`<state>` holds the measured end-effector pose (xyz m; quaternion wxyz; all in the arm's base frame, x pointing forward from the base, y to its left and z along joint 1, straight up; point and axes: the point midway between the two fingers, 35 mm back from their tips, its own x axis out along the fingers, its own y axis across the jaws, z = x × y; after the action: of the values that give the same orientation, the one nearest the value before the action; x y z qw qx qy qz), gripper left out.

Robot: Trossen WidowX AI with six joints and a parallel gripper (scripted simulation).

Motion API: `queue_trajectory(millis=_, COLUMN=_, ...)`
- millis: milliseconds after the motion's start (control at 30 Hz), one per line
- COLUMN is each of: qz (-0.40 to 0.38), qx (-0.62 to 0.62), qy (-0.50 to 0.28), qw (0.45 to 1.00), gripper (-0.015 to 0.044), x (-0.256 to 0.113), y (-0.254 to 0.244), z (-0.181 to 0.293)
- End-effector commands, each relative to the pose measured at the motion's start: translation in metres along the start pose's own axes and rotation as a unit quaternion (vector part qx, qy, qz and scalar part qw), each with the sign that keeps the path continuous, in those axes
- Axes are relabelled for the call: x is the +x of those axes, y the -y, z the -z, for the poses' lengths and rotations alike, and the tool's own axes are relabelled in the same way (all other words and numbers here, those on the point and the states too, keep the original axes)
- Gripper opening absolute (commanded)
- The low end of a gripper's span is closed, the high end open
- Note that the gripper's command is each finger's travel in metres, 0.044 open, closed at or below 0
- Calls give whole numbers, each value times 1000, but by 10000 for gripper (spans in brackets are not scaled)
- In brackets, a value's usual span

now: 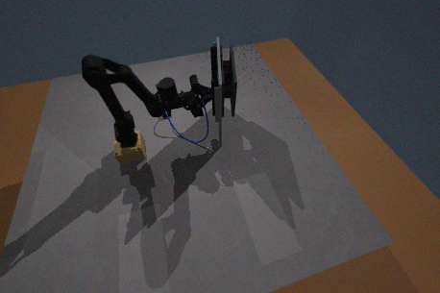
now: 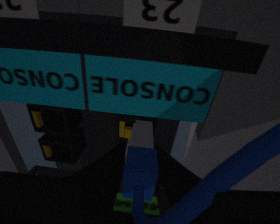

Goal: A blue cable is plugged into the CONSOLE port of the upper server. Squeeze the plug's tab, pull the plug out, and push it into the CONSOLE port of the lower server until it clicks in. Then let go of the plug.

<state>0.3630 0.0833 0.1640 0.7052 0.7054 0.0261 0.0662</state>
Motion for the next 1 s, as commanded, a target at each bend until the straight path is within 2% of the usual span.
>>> queue_trajectory(millis=0, qz=-5, qx=-2, qy=-2, qw=1000, gripper=0, x=2, y=-3, z=1)
queue_trajectory(millis=967, qz=-6, qx=-3, qy=-1, qw=1000, gripper=0, x=8, y=-2, z=0)
